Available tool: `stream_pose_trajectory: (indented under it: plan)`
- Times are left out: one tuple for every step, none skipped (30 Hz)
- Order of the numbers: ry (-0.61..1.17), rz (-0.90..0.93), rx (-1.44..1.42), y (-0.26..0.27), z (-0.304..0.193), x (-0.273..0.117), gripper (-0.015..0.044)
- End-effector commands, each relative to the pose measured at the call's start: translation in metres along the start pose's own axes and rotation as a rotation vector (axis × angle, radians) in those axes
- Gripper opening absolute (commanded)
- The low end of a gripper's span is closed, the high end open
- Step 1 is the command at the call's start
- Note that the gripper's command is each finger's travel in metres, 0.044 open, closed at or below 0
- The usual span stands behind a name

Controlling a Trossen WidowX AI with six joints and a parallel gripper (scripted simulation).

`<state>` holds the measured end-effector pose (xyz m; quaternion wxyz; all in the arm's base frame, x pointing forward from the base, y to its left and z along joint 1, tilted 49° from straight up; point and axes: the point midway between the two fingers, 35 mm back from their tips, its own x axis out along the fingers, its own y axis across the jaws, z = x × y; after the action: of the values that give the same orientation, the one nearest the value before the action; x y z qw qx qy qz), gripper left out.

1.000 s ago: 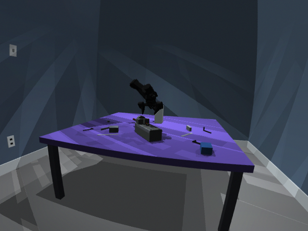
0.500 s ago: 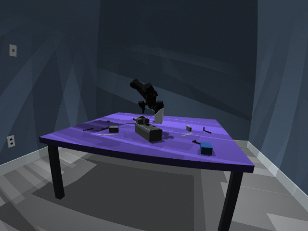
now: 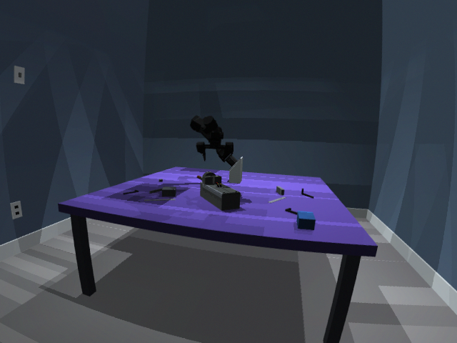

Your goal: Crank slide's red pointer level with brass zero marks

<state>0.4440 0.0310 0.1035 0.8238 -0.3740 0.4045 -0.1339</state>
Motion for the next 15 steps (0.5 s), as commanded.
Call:
stream_pose_trajectory:
  plan:
    - [0.007,0.083,-0.107,-0.025,-0.008,-0.007,0.044]
    - [0.006,0.104,-0.134,-0.03,-0.011,-0.009,0.044]
    - [0.005,0.125,-0.161,-0.036,-0.014,-0.012,0.044]
    - [0.002,0.146,-0.188,-0.041,-0.017,-0.015,0.044]
    - [-0.001,0.167,-0.214,-0.046,-0.02,-0.017,0.044]
    - [-0.005,0.188,-0.24,-0.052,-0.023,-0.021,0.044]
    - [-0.01,0.208,-0.265,-0.057,-0.027,-0.024,0.044]
    - [-0.017,0.229,-0.29,-0.061,-0.03,-0.028,0.044]
    - [-0.024,0.249,-0.315,-0.066,-0.034,-0.031,0.044]
    - [-0.032,0.269,-0.339,-0.071,-0.037,-0.035,0.044]
    - [-0.04,0.288,-0.363,-0.075,-0.041,-0.04,0.044]
    - [-0.05,0.307,-0.386,-0.08,-0.045,-0.044,0.044]
    - [-0.059,0.323,-0.405,-0.083,-0.048,-0.048,0.044]
    - [-0.064,0.332,-0.416,-0.085,-0.049,-0.05,0.044]
    - [-0.066,0.335,-0.42,-0.086,-0.05,-0.051,0.044]
